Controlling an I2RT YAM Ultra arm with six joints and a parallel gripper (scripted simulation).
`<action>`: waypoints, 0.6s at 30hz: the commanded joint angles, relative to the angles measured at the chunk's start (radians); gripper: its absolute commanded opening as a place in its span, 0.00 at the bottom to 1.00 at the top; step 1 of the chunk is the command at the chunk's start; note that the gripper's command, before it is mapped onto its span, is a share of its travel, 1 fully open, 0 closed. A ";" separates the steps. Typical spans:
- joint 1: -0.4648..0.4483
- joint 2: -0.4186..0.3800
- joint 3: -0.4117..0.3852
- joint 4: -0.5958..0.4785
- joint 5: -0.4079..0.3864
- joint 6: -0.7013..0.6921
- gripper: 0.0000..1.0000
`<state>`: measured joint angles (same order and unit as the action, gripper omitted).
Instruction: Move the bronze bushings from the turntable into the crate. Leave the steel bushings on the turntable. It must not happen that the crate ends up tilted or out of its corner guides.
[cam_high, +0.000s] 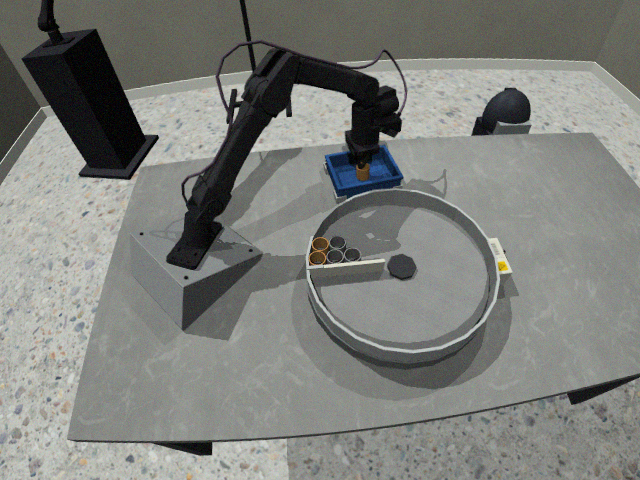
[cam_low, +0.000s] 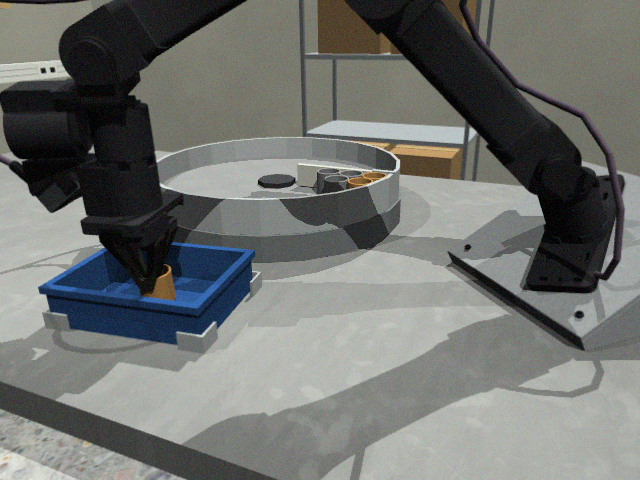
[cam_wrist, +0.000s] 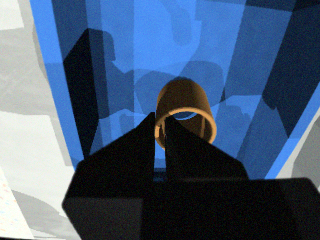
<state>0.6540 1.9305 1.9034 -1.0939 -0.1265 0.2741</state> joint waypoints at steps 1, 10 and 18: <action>0.000 -0.015 -0.013 0.010 0.012 0.005 0.00; 0.000 -0.015 -0.013 0.010 0.012 0.005 0.00; 0.000 -0.021 -0.019 0.017 0.012 0.005 0.00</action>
